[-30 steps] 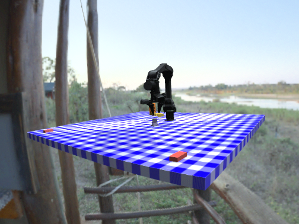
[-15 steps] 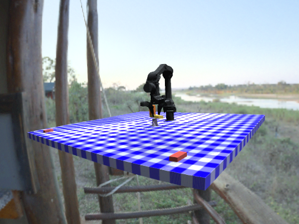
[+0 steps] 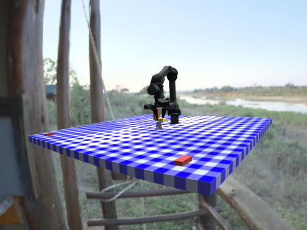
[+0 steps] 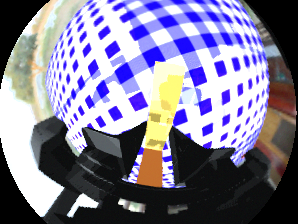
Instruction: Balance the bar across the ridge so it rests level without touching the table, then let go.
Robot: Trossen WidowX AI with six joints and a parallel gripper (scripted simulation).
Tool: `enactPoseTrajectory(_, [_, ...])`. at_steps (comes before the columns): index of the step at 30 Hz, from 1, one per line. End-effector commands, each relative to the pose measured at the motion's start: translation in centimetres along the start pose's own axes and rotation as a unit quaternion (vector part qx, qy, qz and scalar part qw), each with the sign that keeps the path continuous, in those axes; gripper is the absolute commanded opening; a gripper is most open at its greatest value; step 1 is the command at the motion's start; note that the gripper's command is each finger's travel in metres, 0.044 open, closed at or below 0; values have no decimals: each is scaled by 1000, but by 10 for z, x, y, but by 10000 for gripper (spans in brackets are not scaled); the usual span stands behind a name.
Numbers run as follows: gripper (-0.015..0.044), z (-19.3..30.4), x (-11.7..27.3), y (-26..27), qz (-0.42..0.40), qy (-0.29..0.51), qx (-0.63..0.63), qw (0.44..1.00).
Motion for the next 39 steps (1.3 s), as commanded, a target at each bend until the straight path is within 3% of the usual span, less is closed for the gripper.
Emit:
enactPoseTrajectory(1, [0, 0, 0, 0, 1, 1, -3, 1000])
enactPoseTrajectory(39, [0, 0, -4, 0, 1, 1, -3, 1000])
Point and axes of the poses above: the point midway between the two fingers, 35 mm back from their tips, its own x axis back along the fingers, its own y axis across the jaws, z = x × y, the point moved 5 cm from there along x, back along the fingers, and after that the axes turned 13 degrees about x, right-handed, at the moved point
